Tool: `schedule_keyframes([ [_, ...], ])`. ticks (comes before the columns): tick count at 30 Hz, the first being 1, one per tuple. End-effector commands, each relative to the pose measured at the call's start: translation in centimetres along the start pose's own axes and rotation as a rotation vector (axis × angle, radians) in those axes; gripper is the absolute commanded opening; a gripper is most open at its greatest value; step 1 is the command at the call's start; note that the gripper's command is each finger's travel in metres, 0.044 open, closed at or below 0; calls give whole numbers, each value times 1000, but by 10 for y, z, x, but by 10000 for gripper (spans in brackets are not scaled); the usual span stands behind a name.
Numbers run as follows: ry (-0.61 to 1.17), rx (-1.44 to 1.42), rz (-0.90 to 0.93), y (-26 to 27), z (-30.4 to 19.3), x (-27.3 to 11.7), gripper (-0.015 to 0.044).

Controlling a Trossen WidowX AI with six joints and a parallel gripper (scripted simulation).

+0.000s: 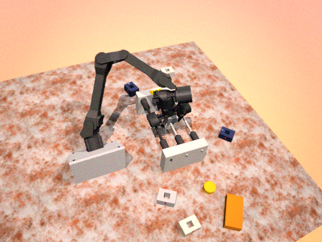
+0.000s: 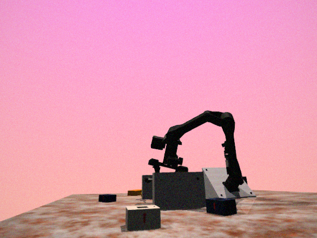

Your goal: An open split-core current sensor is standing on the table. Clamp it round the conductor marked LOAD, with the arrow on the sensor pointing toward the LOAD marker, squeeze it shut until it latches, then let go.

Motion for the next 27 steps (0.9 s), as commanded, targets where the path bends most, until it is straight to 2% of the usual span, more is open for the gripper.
schedule_keyframes([
  [1,0,-1,0,0,0,0,252],
  [5,0,-1,0,0,0,0,225],
  [14,0,-1,-6,0,0,-2,0],
  [27,-13,0,-55,8,-3,-4,0],
])
Point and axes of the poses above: the point midway between the two fingers, 35 mm back from their tips, its own x axis out along the fingers, its own y axis across the jaws, z = x × y, the point moved 6 cm from there along -x, back along the fingers, and after that the axes turned 15 degrees about x, right-handed, at the moved point
